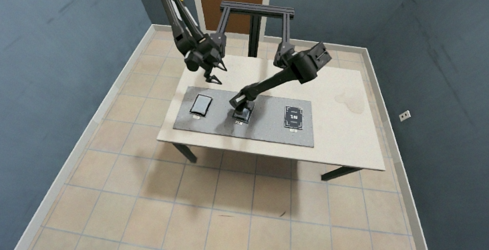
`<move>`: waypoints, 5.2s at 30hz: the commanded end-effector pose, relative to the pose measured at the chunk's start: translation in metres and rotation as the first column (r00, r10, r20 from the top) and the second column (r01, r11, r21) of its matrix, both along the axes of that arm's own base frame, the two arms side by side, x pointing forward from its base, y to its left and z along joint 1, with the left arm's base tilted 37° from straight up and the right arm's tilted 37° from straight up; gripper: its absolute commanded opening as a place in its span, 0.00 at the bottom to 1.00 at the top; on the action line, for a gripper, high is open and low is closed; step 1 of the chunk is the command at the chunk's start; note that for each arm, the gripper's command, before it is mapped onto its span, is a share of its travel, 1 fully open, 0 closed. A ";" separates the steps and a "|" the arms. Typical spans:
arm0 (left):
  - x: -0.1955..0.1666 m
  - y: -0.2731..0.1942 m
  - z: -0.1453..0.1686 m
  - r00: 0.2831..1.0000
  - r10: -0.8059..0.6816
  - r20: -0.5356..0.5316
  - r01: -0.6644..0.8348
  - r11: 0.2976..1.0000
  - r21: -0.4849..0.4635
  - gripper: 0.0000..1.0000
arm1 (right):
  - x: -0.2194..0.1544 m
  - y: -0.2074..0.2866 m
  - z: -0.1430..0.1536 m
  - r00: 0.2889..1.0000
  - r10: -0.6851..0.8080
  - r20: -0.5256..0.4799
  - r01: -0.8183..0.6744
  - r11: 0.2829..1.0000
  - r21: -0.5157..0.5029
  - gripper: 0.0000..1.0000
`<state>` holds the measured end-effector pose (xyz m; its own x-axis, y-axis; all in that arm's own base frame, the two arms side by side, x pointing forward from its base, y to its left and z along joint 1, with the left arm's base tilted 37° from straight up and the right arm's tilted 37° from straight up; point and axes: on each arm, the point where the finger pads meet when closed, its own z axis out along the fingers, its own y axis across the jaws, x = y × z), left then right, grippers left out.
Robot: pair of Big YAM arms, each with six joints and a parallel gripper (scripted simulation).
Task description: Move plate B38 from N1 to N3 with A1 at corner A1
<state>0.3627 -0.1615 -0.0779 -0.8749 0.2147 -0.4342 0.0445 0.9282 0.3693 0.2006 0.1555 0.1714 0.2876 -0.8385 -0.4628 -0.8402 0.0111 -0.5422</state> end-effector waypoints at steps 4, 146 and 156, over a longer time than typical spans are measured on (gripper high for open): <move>0.003 -0.004 0.000 0.999 -0.025 0.025 0.025 1.000 -0.004 0.79 | 0.004 0.002 0.012 1.000 0.010 0.029 -0.010 1.000 0.003 1.00; 0.007 0.008 -0.013 1.000 -0.015 0.010 0.015 1.000 0.006 0.79 | 0.004 0.002 0.012 1.000 0.010 0.029 -0.010 1.000 0.003 1.00; 0.012 0.010 -0.022 1.000 0.005 0.007 -0.005 1.000 -0.007 0.79 | 0.004 0.002 0.012 1.000 0.010 0.029 -0.010 1.000 0.003 1.00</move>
